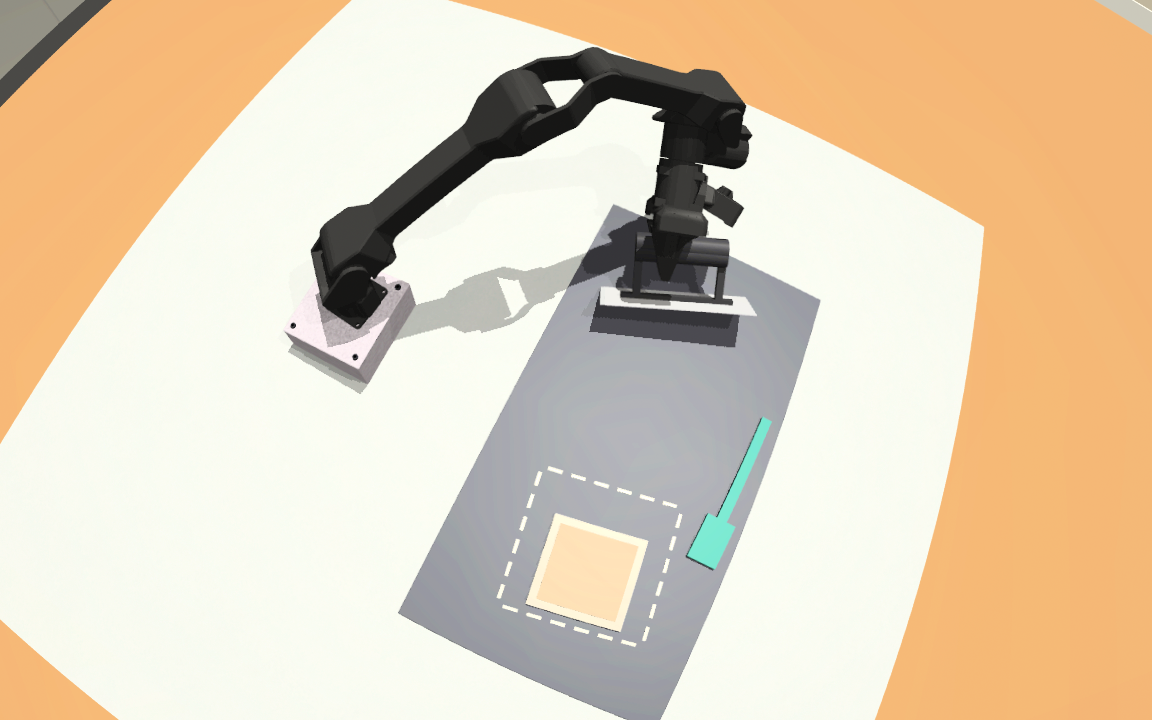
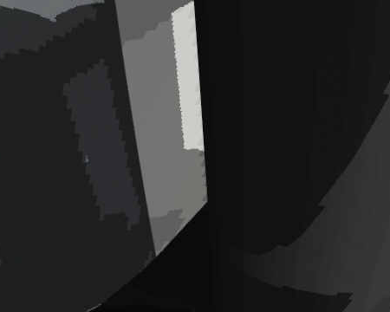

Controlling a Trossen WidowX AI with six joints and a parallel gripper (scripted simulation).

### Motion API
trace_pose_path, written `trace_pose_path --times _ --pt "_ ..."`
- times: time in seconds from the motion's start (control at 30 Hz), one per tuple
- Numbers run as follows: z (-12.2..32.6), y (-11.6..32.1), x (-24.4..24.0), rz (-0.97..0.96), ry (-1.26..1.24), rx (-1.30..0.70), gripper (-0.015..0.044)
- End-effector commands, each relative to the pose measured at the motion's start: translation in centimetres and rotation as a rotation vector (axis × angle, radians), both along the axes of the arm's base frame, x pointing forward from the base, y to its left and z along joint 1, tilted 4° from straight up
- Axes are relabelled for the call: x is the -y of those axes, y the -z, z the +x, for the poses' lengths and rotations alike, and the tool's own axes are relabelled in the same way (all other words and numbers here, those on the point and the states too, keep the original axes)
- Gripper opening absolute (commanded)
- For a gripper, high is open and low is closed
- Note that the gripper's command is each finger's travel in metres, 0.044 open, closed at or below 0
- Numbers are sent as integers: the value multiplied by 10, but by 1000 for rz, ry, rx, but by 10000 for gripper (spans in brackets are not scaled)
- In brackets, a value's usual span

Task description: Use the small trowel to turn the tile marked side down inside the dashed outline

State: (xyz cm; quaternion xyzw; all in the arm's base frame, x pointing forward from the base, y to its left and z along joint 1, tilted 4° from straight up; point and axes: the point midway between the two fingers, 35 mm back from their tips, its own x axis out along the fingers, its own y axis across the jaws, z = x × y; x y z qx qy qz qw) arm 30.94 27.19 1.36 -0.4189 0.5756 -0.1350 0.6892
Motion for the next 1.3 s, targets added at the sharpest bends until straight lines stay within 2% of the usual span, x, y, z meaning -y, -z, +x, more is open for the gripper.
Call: trace_pose_path --times 0.0,0.37,0.4,0.73,1.03,1.27 --pt "1 5 0 -13 -4 -5 0" --pt "1 5 0 -13 -4 -5 289" --pt "1 5 0 -13 -4 -5 300" --pt "0 3 1 -13 -6 -4 300" --pt "-38 -76 47 5 -27 1 300" --pt "-42 -81 51 6 -29 2 300"
